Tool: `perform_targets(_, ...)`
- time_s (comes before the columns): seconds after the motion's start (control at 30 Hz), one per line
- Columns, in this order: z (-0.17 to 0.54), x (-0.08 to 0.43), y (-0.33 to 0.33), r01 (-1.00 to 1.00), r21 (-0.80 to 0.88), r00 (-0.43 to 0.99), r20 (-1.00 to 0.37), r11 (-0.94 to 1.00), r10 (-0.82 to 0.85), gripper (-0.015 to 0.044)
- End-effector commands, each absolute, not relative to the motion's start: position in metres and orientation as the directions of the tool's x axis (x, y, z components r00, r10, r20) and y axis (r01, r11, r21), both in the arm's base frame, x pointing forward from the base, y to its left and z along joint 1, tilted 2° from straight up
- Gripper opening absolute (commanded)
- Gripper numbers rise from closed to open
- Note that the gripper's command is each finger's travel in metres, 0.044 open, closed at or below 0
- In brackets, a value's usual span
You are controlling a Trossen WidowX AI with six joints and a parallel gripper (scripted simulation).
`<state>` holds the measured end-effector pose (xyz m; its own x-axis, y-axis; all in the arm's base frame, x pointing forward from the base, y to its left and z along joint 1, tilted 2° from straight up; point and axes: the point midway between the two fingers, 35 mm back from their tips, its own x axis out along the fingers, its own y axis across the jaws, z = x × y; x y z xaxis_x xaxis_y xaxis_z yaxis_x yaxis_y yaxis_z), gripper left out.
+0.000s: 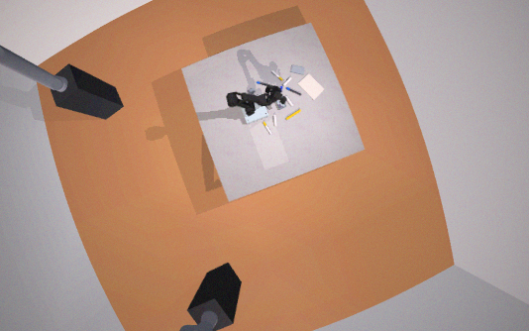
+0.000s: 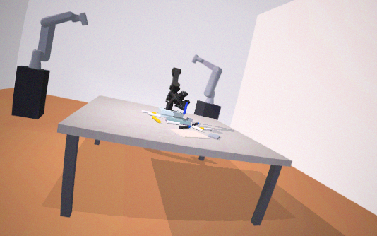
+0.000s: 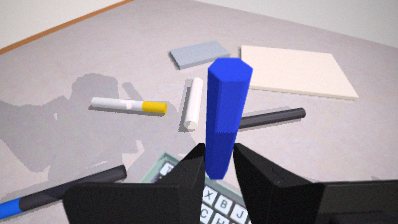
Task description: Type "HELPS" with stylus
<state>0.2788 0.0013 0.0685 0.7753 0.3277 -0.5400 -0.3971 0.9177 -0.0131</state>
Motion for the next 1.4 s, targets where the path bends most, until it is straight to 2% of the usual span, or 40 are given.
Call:
perform_targets(0.0, 0.070, 0.278, 0.013, -0.390, -0.008, 0.784, -0.527, 0.921, 0.327, 0.0000)
perform_targets(0.6, 0.051, 0.277, 0.020, -0.387, -0.003, 0.789, -0.517, 0.922, 0.330, 0.0000)
perform_targets(0.7, 0.050, 0.276, 0.020, -0.387, -0.003, 0.789, -0.517, 0.922, 0.330, 0.0079)
perform_targets(0.73, 0.049, 0.276, 0.020, -0.387, -0.003, 0.789, -0.517, 0.922, 0.330, 0.0081)
perform_targets(1.37, 0.040, 0.276, 0.020, -0.387, -0.002, 0.789, -0.518, 0.922, 0.330, 0.0081)
